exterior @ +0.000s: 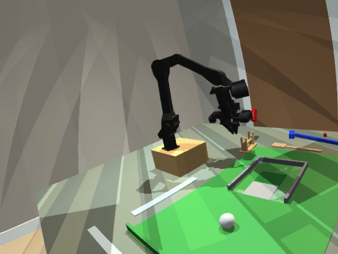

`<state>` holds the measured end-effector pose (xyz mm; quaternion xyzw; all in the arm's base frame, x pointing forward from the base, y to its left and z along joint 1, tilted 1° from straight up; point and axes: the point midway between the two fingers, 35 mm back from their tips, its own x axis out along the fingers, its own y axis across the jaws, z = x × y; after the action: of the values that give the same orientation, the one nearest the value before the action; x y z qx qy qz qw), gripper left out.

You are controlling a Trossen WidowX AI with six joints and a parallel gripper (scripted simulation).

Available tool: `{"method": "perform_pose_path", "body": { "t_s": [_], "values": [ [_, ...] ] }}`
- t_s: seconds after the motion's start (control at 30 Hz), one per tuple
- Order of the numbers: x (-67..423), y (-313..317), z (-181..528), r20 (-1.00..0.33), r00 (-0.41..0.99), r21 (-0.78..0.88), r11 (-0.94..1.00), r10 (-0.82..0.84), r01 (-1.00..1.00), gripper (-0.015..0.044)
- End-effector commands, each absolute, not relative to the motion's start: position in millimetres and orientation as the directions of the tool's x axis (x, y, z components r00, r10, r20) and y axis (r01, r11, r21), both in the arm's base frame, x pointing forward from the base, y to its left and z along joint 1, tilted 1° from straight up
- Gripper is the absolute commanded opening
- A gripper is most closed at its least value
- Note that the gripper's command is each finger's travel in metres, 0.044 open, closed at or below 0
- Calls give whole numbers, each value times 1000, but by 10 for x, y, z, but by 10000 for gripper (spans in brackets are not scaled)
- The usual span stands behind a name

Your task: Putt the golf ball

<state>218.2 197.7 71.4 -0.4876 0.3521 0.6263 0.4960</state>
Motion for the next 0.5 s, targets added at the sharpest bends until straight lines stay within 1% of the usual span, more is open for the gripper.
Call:
{"method": "perform_pose_path", "body": {
  "t_s": [0.0,0.47],
  "values": [
    [2241,1930,703,-962,-22,-44,-234,274,-971,0],
    [2796,1367,758,-965,73,-53,86,250,-995,0]
  ]
}}
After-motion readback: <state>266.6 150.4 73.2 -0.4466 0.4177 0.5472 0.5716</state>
